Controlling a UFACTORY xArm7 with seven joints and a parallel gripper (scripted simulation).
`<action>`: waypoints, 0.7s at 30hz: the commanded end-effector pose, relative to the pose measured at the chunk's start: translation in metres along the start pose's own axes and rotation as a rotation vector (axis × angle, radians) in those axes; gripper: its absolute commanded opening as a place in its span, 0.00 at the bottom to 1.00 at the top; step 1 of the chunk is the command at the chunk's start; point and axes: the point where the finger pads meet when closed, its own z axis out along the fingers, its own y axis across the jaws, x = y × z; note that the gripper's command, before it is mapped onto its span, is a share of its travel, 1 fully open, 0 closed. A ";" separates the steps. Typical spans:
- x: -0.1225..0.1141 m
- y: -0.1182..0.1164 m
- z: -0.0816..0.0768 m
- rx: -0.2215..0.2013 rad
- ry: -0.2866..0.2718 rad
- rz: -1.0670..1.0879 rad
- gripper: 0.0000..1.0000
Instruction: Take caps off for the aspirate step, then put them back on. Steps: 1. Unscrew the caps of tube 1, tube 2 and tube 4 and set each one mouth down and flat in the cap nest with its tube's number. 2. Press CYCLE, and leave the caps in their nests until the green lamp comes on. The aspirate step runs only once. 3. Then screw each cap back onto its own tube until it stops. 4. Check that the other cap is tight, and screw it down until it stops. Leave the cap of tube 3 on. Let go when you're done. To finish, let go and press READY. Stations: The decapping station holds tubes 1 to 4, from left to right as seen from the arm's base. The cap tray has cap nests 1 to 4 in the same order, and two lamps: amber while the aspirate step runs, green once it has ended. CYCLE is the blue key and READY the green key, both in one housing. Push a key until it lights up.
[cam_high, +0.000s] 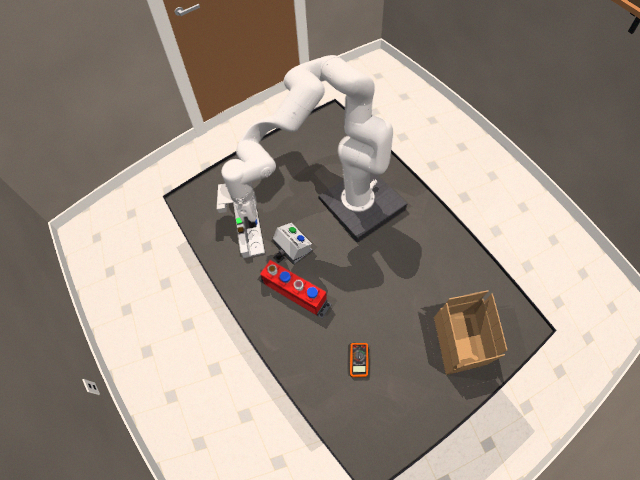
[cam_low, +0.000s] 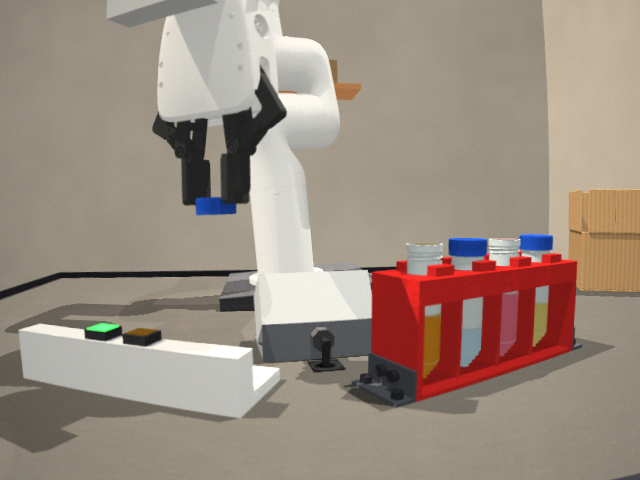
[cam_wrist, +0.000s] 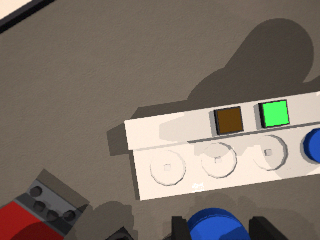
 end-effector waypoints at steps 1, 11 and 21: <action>-0.013 -0.024 -0.002 -0.007 0.015 0.038 0.00; -0.049 -0.078 -0.001 -0.006 0.015 0.038 0.00; -0.080 -0.126 0.000 -0.006 0.015 0.038 0.00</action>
